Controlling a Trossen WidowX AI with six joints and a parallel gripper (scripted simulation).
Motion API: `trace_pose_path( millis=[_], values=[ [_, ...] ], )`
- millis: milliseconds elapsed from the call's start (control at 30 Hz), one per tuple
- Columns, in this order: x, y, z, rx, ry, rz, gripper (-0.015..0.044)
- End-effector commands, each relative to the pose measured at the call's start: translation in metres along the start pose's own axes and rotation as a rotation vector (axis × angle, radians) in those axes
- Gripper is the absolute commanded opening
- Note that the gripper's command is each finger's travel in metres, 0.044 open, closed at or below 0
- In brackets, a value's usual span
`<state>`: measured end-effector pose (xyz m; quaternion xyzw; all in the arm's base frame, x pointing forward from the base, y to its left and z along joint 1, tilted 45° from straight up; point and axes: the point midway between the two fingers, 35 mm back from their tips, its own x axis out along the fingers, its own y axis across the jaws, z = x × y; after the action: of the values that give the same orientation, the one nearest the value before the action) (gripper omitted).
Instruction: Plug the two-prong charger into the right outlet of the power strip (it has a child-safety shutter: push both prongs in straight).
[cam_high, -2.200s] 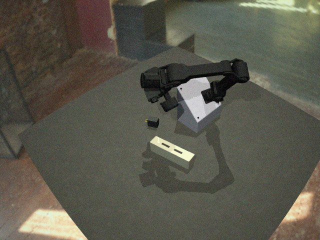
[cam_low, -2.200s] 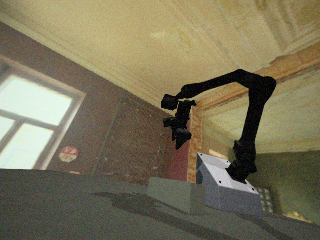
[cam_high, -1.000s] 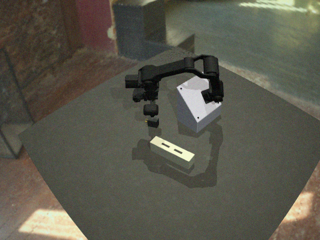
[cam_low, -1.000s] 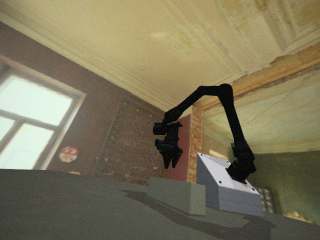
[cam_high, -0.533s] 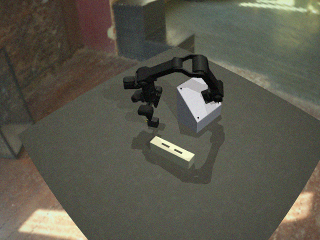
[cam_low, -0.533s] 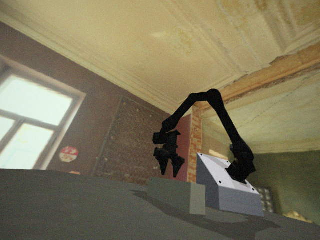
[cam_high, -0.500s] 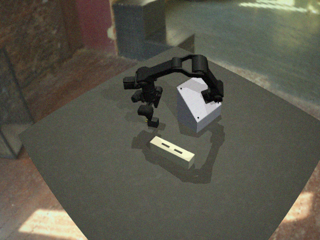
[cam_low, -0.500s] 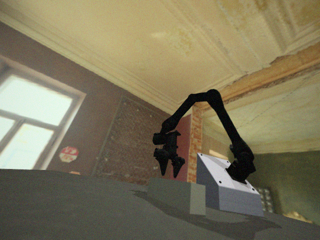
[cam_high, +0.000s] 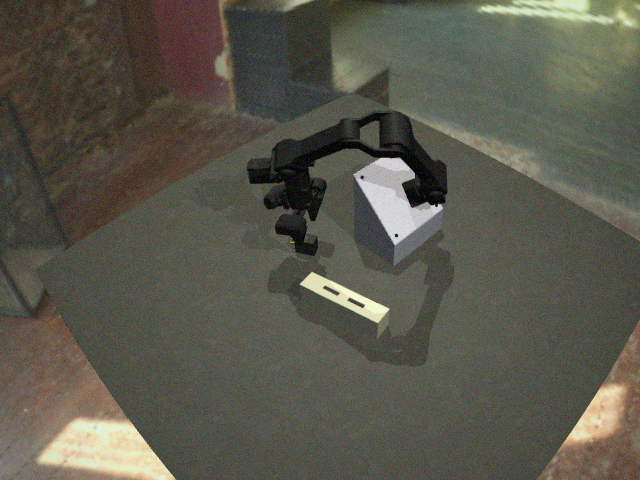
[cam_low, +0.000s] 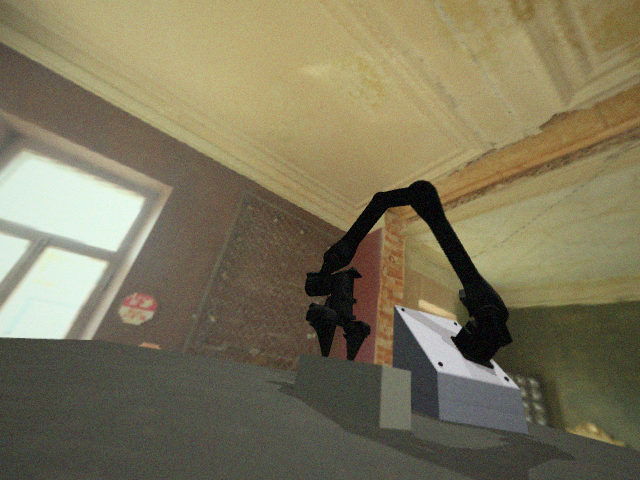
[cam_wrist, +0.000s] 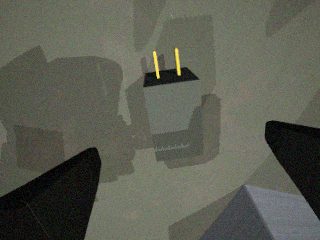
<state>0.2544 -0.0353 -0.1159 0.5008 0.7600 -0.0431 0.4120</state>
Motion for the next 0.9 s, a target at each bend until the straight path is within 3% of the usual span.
trace_pose_path(
  millis=[0,867],
  values=[
    [0.003,0.001,0.001,0.003,-0.002,0.006,0.044],
    [0.046,0.002,0.004,0.003,-0.001,0.007,0.044]
  ],
)
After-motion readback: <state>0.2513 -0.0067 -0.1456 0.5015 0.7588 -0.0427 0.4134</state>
